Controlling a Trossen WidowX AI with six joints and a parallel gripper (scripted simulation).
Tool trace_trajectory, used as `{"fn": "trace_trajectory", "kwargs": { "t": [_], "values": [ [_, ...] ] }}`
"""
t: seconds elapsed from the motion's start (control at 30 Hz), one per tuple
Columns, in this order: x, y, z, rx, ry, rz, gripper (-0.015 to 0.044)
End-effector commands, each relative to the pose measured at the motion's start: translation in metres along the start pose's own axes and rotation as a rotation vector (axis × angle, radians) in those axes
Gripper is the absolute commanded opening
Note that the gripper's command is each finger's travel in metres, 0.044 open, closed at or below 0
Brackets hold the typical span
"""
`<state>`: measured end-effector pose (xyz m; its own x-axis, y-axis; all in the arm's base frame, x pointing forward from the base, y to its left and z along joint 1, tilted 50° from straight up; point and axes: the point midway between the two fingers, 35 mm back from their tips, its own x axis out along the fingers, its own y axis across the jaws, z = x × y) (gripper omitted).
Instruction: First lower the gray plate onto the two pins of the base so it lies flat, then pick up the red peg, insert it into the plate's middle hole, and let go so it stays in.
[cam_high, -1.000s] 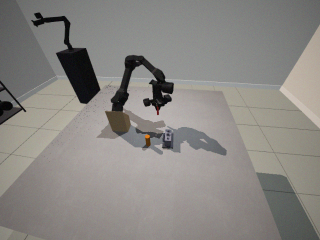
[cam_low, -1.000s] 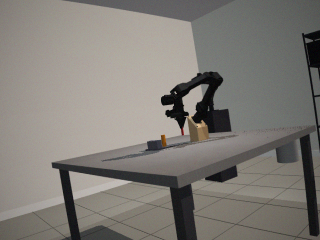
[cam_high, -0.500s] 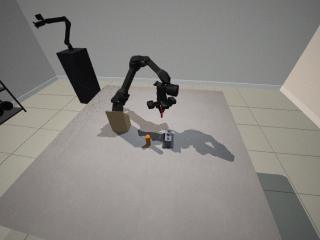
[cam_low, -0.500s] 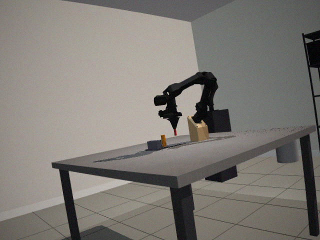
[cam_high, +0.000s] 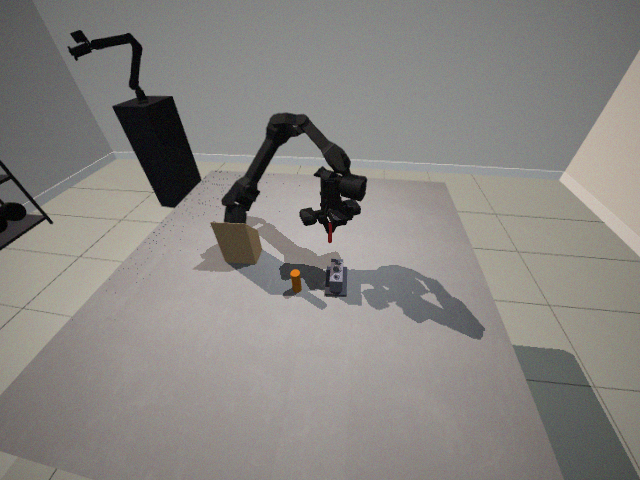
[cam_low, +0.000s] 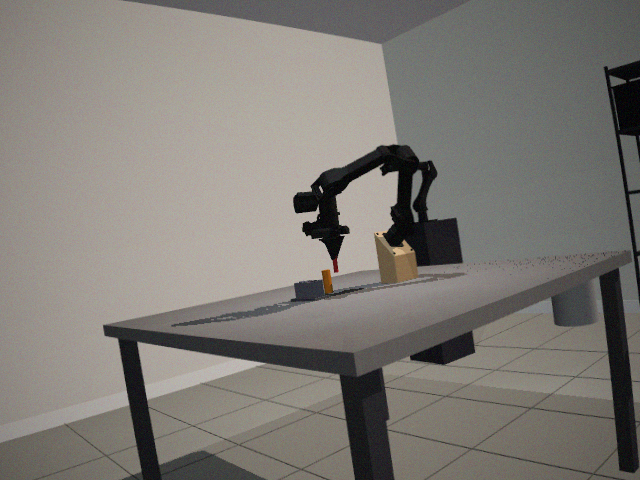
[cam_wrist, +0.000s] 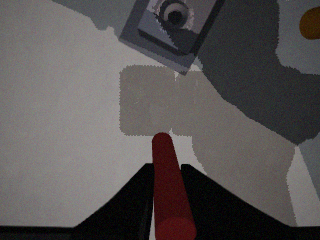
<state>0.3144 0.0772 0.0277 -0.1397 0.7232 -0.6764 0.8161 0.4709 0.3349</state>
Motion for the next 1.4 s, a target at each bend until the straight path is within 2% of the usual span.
{"fn": "trace_trajectory", "kwargs": {
  "t": [0.0, 1.03, 1.37],
  "values": [
    [-0.001, 0.000, 0.014, -0.002, -0.003, -0.002, 0.0000],
    [0.007, -0.016, 0.110, 0.004, 0.021, 0.011, 0.0000],
    [0.007, -0.019, 0.112, 0.004, 0.022, 0.011, 0.0000]
  ]
}}
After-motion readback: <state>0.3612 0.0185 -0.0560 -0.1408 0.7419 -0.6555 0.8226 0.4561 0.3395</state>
